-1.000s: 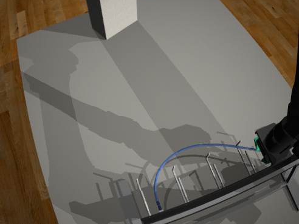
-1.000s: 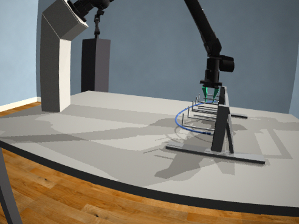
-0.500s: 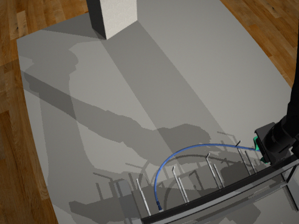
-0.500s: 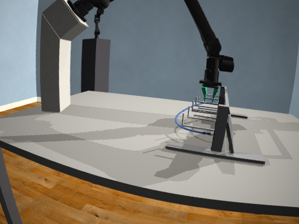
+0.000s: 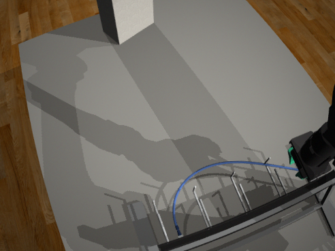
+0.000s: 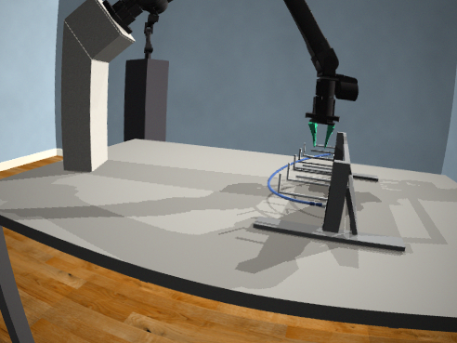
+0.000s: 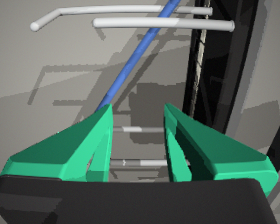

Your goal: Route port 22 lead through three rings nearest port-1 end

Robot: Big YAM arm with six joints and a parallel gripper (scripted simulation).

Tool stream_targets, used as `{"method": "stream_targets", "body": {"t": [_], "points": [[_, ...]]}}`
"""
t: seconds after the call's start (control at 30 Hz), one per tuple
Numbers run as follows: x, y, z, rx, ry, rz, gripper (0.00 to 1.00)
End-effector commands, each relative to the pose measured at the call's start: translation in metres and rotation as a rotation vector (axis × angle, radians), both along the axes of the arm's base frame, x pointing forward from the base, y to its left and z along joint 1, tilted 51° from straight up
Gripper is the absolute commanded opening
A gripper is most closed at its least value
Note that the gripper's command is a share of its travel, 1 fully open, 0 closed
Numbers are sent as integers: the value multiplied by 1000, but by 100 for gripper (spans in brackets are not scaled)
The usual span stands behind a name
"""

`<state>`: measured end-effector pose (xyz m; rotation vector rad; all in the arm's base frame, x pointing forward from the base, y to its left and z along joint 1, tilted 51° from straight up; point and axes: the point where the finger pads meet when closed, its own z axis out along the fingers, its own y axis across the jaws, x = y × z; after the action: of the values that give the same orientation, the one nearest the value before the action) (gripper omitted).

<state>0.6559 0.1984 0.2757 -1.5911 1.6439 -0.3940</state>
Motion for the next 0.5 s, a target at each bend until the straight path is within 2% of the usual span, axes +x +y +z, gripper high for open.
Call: {"method": "stream_targets", "body": {"t": [0.0,0.27,0.43,0.47], "points": [[-13,-12,36,7,-41,-1,33],[-31,-16,53,9,-46,3,33],[-35,-20,55,8,-42,-1,33],[-32,-18,69,15,-66,0,33]]}}
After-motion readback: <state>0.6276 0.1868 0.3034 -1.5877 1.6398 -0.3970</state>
